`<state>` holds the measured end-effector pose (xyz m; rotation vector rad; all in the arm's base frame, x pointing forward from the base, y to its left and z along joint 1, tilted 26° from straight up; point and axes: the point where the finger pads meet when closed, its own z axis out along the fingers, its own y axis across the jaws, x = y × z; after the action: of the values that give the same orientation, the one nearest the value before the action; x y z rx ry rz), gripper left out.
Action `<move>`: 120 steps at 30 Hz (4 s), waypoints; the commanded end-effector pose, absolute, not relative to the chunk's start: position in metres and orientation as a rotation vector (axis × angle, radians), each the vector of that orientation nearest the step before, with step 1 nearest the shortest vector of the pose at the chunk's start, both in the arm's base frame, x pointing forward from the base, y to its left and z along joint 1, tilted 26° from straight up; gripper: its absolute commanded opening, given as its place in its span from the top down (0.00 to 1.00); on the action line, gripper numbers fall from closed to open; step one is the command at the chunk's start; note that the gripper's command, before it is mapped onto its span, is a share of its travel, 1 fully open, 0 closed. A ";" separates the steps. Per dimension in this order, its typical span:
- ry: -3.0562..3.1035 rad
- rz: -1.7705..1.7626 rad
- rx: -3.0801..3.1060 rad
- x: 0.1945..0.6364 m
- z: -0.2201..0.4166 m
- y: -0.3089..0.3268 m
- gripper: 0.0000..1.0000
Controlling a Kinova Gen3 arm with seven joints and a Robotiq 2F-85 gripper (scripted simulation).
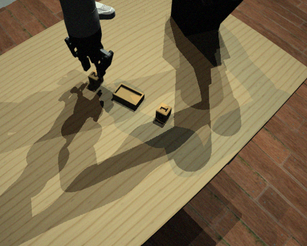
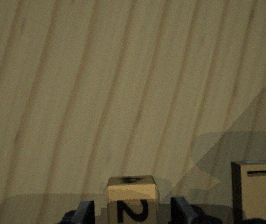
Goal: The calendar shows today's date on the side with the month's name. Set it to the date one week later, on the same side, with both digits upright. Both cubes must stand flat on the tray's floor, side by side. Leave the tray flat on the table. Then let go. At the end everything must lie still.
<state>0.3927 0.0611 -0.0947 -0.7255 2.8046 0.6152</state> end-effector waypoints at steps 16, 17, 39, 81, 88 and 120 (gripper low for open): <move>2.804 0.614 -0.725 0.394 -0.112 0.069 0.54; 2.804 0.614 -0.725 0.395 -0.113 0.070 0.54; 2.804 0.614 -0.725 0.395 -0.120 0.073 0.54; 2.804 0.614 -0.725 0.395 -0.120 0.073 0.74; 2.804 0.614 -0.725 0.395 -0.120 0.073 0.74; 2.804 0.614 -0.725 0.391 -0.062 0.045 0.74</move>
<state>0.3848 0.0614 -0.0742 -0.7618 2.8077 0.6301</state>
